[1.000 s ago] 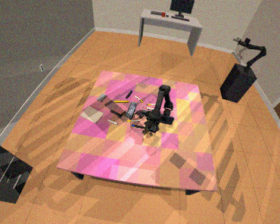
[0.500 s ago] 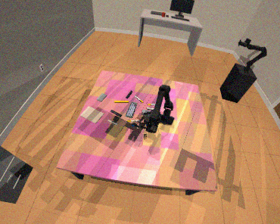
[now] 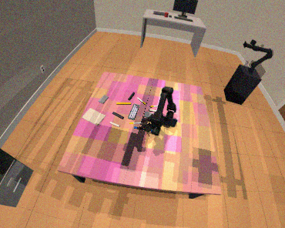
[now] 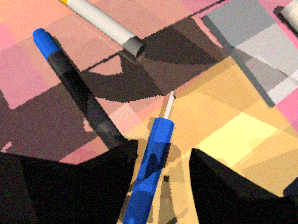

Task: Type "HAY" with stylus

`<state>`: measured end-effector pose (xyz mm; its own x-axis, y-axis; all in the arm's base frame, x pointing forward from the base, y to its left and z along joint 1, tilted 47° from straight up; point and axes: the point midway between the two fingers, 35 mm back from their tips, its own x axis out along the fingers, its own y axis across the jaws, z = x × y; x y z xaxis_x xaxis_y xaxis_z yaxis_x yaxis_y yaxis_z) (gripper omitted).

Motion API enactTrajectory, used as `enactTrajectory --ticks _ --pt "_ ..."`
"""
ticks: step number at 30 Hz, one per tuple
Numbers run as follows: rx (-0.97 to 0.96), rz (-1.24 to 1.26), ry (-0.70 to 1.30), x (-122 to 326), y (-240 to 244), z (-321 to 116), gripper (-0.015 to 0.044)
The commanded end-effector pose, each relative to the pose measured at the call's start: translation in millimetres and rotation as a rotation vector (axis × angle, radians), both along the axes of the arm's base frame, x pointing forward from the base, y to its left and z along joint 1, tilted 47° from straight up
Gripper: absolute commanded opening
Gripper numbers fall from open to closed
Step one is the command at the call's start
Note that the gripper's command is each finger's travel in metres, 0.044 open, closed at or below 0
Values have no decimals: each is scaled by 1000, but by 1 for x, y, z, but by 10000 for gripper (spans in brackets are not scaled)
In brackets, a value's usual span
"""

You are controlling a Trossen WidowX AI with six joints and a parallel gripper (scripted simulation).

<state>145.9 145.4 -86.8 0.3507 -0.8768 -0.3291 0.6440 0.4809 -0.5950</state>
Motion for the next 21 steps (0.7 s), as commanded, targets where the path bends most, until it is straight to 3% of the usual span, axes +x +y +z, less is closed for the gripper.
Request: enactTrajectory --ticks 1,21 --pt "56 -57 -165 0 -6 -3 150" --pt "57 -58 -168 0 -11 -8 150"
